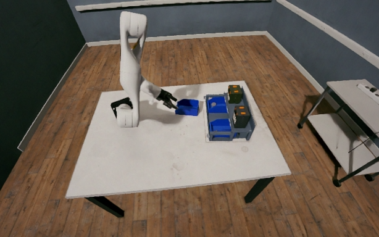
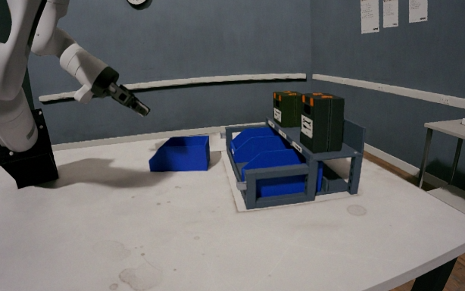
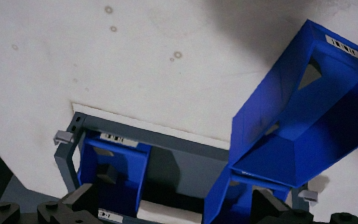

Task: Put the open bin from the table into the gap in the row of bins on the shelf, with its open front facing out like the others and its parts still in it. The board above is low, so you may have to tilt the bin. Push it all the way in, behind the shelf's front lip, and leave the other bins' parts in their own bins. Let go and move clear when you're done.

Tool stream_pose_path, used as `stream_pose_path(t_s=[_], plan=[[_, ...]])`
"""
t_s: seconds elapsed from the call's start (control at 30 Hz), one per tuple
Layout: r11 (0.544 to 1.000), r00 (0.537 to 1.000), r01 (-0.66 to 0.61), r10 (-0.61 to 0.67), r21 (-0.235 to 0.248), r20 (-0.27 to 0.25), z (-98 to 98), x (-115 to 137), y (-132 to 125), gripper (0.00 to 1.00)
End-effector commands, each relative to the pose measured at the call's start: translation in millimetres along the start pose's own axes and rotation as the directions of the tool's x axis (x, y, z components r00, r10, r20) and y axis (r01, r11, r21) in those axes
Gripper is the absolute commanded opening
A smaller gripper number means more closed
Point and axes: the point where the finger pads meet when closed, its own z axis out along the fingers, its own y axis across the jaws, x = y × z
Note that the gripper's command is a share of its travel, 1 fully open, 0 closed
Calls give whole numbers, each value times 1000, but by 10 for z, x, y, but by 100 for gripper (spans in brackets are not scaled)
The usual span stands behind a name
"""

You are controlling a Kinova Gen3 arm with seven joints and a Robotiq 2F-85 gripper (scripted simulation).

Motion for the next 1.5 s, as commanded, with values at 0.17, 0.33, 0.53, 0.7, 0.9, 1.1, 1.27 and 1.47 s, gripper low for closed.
stream_pose_path(t_s=[0.17,0.33,0.53,0.7,0.9,1.1,1.27,1.47], plan=[[994,977,-109,105,12,187,125,-482,34,100],[994,977,-109,105,12,187,125,-482,34,100],[994,977,-109,105,12,186,150,-580,40,100],[994,977,-109,105,12,187,253,-965,66,100],[994,977,-109,105,12,187,253,-965,66,100],[994,977,-108,104,12,187,280,-1070,75,100],[994,977,-109,105,12,187,393,-1495,103,100],[994,977,-109,105,12,187,393,-1495,103,100]])
